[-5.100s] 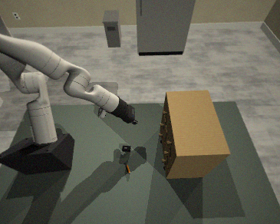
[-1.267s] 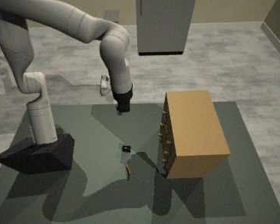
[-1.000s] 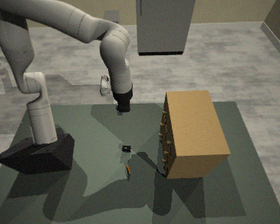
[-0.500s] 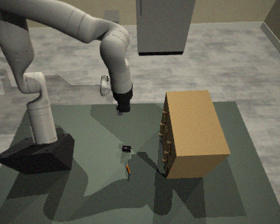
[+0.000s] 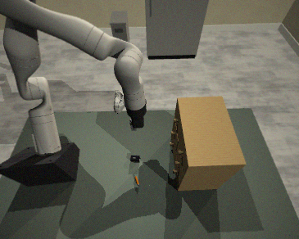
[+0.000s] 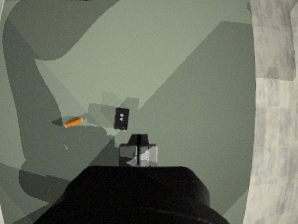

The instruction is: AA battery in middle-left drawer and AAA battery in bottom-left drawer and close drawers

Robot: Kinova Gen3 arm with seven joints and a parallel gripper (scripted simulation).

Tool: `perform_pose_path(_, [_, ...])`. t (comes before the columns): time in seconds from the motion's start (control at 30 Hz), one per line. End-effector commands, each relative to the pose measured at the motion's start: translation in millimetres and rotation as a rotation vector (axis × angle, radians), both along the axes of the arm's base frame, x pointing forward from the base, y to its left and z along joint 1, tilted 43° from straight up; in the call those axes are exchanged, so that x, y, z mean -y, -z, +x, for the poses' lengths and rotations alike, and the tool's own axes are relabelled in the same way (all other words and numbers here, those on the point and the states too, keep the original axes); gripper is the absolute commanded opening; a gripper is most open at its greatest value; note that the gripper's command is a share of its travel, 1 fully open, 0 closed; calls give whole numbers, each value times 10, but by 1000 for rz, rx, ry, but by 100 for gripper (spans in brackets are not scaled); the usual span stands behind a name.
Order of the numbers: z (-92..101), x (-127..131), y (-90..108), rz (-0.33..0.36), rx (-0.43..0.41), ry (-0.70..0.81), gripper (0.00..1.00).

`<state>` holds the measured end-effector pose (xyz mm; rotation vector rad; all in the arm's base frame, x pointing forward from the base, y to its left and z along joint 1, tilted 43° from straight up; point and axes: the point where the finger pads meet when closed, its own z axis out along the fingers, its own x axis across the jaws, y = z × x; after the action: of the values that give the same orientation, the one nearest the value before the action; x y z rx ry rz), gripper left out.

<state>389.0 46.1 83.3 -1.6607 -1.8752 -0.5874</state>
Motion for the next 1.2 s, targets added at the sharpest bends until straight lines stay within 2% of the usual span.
perform_pose_path(0.0, [-46,-141,72,14,-14,-24,0])
perform_pose_path(1.17, [-13,-192,123,17,21,7,0])
